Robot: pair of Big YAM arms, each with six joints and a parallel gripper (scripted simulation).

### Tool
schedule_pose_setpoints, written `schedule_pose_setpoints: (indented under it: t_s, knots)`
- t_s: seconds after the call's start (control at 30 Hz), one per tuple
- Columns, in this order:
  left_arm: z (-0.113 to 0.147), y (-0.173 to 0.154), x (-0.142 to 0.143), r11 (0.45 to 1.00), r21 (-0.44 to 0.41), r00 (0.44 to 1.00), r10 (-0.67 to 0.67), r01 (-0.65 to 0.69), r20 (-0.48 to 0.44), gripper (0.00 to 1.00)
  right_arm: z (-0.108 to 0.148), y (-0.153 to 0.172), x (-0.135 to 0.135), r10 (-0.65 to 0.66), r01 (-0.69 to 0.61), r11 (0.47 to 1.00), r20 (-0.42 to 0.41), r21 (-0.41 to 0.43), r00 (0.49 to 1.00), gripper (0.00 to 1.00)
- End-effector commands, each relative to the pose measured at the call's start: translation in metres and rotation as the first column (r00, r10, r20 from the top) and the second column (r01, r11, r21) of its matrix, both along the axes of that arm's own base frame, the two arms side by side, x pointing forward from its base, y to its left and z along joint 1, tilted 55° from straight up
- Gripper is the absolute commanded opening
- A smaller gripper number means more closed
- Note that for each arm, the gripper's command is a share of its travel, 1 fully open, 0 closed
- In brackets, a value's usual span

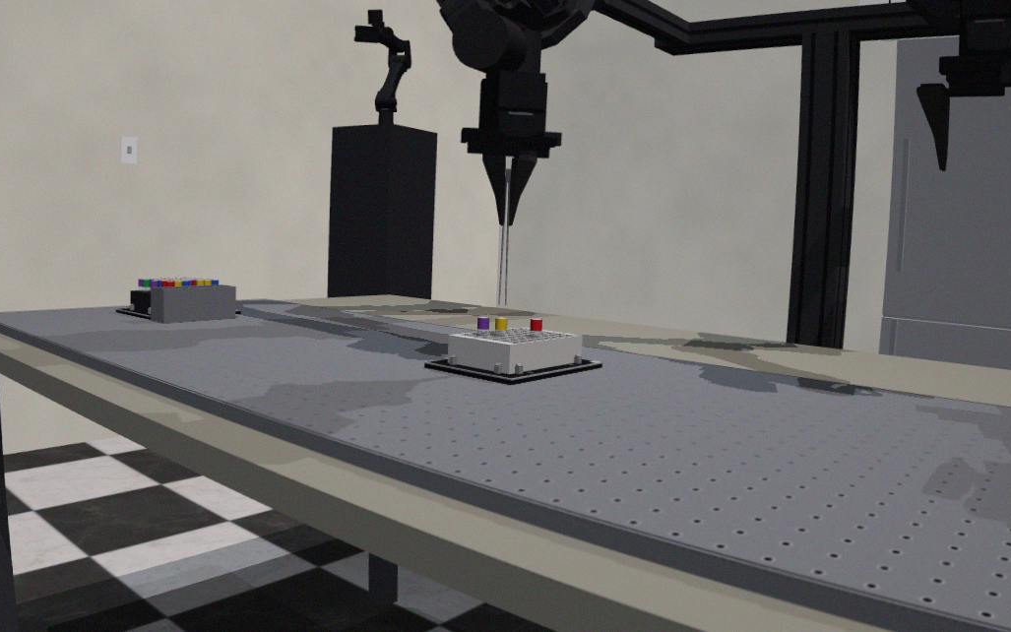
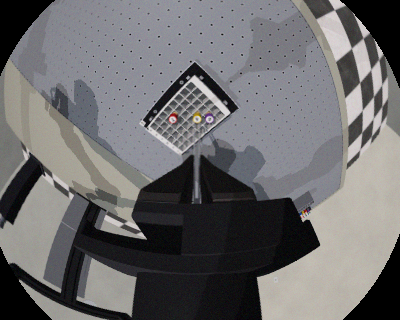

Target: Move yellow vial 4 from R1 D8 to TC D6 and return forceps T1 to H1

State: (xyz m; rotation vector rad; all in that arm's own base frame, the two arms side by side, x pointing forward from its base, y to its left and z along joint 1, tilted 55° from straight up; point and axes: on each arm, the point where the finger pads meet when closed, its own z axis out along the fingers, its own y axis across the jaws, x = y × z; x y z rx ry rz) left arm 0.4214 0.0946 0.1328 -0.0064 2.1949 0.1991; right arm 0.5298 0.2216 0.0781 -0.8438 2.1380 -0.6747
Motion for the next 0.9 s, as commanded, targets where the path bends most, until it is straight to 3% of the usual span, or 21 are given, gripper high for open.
schedule_pose_setpoints:
  t_s: [0.0, 0.87]
  knots:
    - [0.017, 0.003, 0.003, 1.0, 0.023, 0.999, -0.003, 0.002, 0.048, 1.0, 0.008, -0.003, 0.007, 0.0, 0.0, 1.0, 0.019, 0.003, 1.0, 0.07]
    - [0.017, 0.003, 0.003, 1.0, 0.023, 0.999, -0.003, 0.002, 0.048, 1.0, 0.0, -0.004, 0.01, 0.001, -0.001, 1.0, 0.011, -0.002, 1.0, 0.07]
